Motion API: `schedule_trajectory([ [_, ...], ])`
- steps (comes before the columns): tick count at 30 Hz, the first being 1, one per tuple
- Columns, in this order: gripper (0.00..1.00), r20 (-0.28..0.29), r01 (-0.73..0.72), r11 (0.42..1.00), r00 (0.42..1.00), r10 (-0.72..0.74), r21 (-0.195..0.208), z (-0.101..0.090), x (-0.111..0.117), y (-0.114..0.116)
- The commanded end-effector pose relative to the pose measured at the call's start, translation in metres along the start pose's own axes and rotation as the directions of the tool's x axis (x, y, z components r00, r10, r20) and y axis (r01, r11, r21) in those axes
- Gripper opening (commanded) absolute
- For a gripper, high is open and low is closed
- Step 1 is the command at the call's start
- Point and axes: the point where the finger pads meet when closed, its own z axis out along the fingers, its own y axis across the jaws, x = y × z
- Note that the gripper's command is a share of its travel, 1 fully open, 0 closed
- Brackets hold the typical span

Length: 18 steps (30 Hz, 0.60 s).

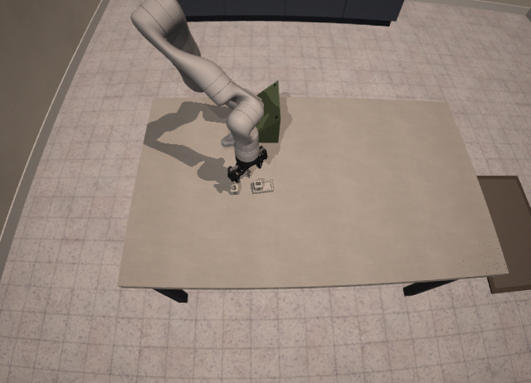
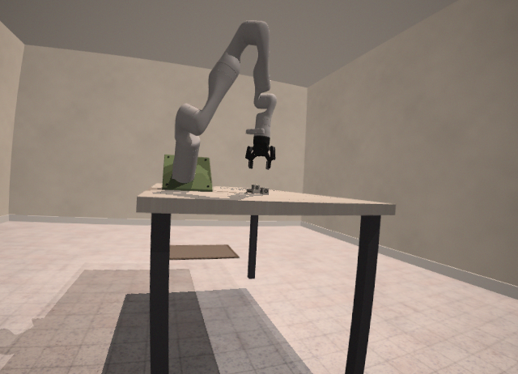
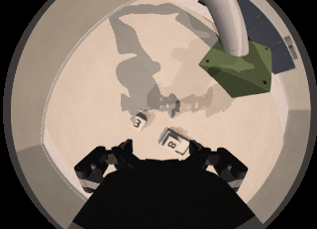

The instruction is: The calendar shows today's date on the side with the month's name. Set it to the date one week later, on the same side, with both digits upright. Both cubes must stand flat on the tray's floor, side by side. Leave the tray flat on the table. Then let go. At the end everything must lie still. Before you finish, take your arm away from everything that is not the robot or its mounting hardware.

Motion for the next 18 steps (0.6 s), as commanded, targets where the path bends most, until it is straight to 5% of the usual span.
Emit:
schedule_trajectory([
  [1,1.00,0.013,-0.115,0.993,0.993,0.115,0.014,-0.001,-0.008,0.010],
  [18,1.00,0.038,-0.467,0.884,0.884,0.466,0.009,-0.004,-0.021,0.022],
])
